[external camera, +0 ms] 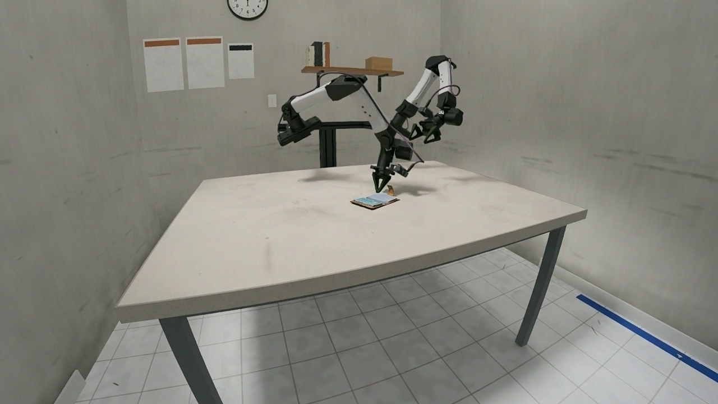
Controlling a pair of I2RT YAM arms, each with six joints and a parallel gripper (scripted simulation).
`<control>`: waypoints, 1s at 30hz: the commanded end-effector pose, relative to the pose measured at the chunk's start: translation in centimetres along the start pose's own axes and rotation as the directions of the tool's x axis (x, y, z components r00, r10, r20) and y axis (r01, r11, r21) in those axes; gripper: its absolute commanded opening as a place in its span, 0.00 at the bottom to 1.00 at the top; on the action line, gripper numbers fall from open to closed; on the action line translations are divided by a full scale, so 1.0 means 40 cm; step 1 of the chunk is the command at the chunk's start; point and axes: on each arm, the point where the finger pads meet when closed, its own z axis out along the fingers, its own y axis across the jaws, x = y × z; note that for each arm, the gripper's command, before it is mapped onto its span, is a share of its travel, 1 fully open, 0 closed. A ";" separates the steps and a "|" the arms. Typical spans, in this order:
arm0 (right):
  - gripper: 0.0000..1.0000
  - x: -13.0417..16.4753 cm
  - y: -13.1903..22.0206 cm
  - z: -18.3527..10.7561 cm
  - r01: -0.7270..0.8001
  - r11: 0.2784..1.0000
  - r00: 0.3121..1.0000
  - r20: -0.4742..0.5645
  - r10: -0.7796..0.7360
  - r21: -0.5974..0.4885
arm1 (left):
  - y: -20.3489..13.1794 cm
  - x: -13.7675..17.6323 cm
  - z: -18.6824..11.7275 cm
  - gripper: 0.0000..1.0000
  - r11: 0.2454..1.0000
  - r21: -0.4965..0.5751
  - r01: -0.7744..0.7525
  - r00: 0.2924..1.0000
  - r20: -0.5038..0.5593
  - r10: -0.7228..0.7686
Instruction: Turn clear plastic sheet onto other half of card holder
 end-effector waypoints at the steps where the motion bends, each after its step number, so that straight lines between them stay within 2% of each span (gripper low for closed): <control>1: 0.01 -0.043 -0.013 -0.024 -0.058 0.998 0.998 0.038 0.059 -0.030 | 0.015 -0.021 0.000 1.00 0.999 -0.001 -0.035 0.999 0.013 0.035; 6: 0.01 -0.042 -0.013 -0.023 -0.053 0.998 0.998 0.044 0.054 -0.031 | 0.015 -0.021 0.000 1.00 0.999 -0.001 -0.035 0.999 0.013 0.035; 14: 0.01 -0.005 -0.079 -0.032 -0.055 0.998 0.998 0.019 0.055 -0.026 | 0.015 -0.021 0.000 1.00 0.999 -0.001 -0.035 0.999 0.013 0.035; 30: 0.01 -0.011 -0.068 -0.041 -0.046 0.998 0.998 0.034 0.047 -0.036 | 0.015 -0.021 0.000 1.00 0.999 -0.001 -0.035 0.999 0.013 0.035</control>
